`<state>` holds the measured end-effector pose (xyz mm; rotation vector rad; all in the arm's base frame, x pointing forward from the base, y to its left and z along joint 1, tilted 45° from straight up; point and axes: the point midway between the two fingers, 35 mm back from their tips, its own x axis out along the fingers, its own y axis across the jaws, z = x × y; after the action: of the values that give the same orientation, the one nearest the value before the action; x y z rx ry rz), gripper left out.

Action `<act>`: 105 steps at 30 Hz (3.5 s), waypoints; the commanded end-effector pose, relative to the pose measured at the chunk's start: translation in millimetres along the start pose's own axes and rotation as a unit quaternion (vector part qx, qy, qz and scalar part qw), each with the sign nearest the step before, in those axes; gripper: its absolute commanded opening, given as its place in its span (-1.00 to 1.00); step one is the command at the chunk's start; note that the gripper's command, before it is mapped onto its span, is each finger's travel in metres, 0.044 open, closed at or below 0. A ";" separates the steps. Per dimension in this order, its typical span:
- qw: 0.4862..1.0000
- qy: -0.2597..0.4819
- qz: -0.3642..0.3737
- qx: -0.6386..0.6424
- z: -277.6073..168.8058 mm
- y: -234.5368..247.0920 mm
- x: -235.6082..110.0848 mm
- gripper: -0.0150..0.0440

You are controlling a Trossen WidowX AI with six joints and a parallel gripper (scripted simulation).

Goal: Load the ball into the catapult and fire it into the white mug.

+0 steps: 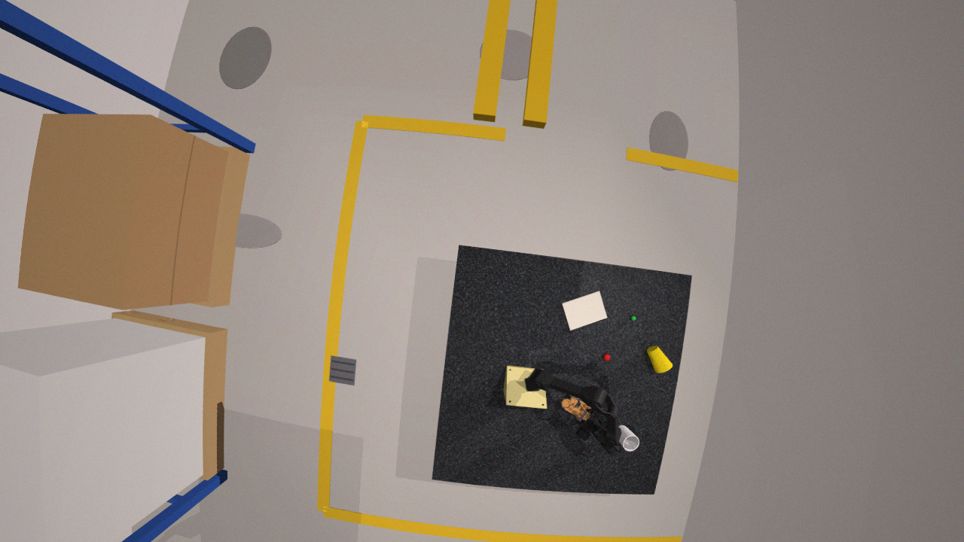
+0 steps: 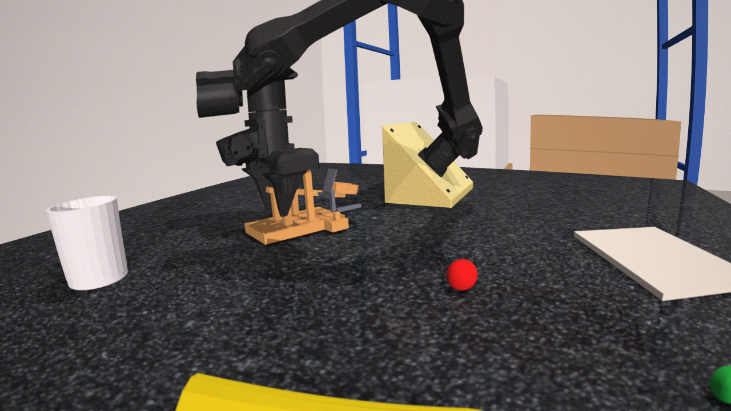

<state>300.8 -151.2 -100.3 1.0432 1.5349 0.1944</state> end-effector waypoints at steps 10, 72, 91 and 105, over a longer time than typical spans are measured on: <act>1.000 -0.005 -0.001 0.001 1.3 -1.9 -44.7 -0.49; 1.000 -0.001 -0.001 0.003 2.8 -2.4 -81.3 1.00; 1.000 -0.006 0.000 0.003 -0.7 -2.7 -48.3 1.00; 1.000 -0.006 0.000 0.003 0.5 -2.7 -29.8 1.00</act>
<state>296.3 -179.3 -76.4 1.0388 1.5251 0.1838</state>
